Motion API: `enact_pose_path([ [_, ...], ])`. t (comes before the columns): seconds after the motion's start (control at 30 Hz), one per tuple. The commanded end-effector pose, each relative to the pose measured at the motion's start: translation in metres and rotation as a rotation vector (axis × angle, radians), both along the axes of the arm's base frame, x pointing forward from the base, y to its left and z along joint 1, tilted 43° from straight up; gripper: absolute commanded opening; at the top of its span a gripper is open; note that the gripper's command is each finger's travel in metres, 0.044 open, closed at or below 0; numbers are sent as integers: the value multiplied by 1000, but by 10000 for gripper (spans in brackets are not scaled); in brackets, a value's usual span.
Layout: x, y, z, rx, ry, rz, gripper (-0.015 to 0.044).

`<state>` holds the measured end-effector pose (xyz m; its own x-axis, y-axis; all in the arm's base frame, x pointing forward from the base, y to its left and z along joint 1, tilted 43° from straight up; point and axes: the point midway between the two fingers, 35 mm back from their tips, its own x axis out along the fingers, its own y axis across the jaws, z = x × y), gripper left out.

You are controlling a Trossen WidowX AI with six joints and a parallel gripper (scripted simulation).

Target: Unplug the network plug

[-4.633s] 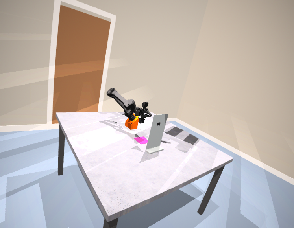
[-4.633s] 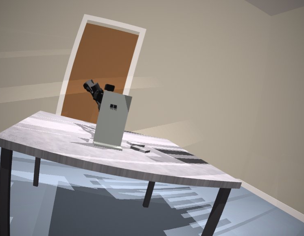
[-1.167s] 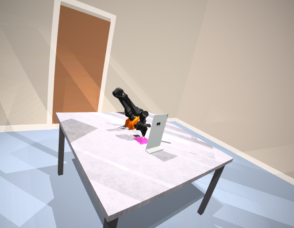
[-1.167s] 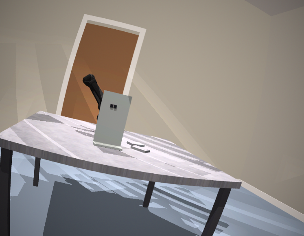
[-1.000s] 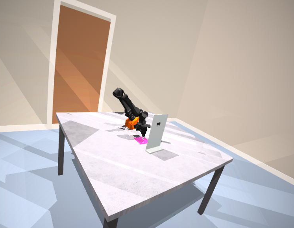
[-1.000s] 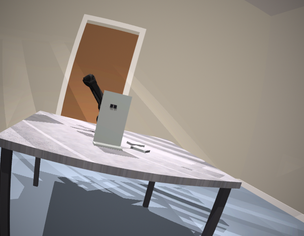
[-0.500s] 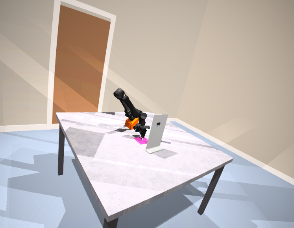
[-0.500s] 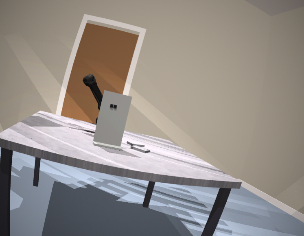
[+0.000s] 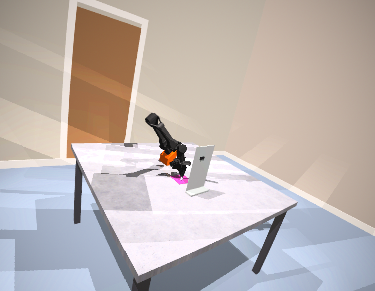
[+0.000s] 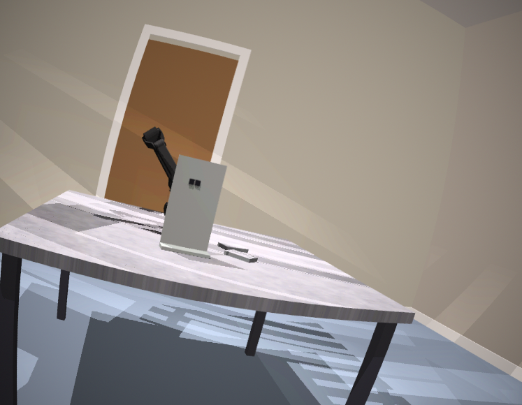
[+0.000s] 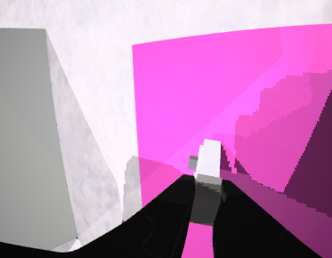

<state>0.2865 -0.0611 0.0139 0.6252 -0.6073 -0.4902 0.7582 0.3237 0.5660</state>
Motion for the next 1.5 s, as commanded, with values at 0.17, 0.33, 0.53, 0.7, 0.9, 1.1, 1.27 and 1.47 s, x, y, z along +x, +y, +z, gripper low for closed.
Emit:
enact_pose_path([
  [0.17,0,0,0,0,0,0,53],
  [0.33,0,0,0,0,0,0,156],
  [0.53,-1,1,1,0,0,0,156],
  [0.7,-3,5,2,2,2,0,156],
  [0.9,-7,9,5,3,4,1,156],
  [1.1,-10,13,7,3,5,1,156],
  [1.27,-13,16,9,3,6,2,156],
  [1.47,-16,19,11,3,6,2,156],
])
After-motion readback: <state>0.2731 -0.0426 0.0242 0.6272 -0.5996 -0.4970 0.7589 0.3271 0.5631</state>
